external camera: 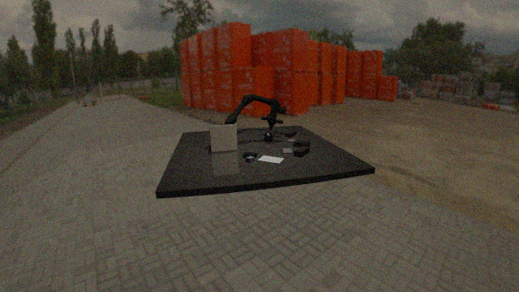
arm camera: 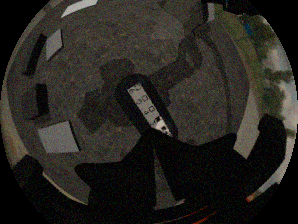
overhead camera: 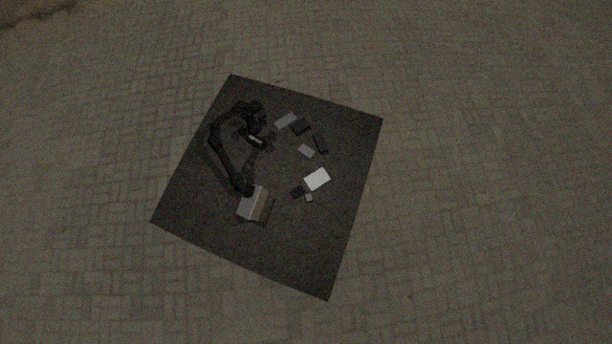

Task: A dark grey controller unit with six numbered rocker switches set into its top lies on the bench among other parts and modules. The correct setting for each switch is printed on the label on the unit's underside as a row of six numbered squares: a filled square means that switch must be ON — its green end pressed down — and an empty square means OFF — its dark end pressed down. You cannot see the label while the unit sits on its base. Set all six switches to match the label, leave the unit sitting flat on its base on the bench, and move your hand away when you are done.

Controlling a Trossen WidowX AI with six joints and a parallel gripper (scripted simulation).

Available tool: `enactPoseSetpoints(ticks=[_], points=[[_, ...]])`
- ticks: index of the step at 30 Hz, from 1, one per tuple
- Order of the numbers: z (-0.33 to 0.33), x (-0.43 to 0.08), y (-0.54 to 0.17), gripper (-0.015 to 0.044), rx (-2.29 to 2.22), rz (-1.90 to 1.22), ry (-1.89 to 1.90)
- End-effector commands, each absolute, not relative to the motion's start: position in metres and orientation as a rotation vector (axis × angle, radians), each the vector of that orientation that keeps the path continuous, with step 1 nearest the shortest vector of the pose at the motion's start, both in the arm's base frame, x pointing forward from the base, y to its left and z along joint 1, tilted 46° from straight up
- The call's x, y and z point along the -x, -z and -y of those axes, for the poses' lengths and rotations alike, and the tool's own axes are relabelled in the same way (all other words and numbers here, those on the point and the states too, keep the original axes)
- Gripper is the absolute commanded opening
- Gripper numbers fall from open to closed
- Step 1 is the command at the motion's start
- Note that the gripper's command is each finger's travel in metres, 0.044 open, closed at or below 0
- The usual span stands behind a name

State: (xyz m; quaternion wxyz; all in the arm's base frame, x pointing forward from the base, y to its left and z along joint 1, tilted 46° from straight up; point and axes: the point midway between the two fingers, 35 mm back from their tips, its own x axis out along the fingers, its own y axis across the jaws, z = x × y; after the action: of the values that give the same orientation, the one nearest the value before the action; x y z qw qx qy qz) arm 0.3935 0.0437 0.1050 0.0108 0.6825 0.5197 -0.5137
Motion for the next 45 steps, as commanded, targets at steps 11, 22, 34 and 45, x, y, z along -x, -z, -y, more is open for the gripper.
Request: enactPoseSetpoints(ticks=[11,22,34,45], points=[[-0.0361,-0.3954,-0.1122,0.0,-2.307,-0.886,2.799],[-0.0361,-0.3954,-0.1122,0.0,-2.307,-0.886,2.799],[-0.0373,-0.3956,-0.1128,0.0105,-2.311,-1.007,2.663],[-0.0461,-0.3964,-0.1172,0.0394,-2.134,-1.591,1.654]])
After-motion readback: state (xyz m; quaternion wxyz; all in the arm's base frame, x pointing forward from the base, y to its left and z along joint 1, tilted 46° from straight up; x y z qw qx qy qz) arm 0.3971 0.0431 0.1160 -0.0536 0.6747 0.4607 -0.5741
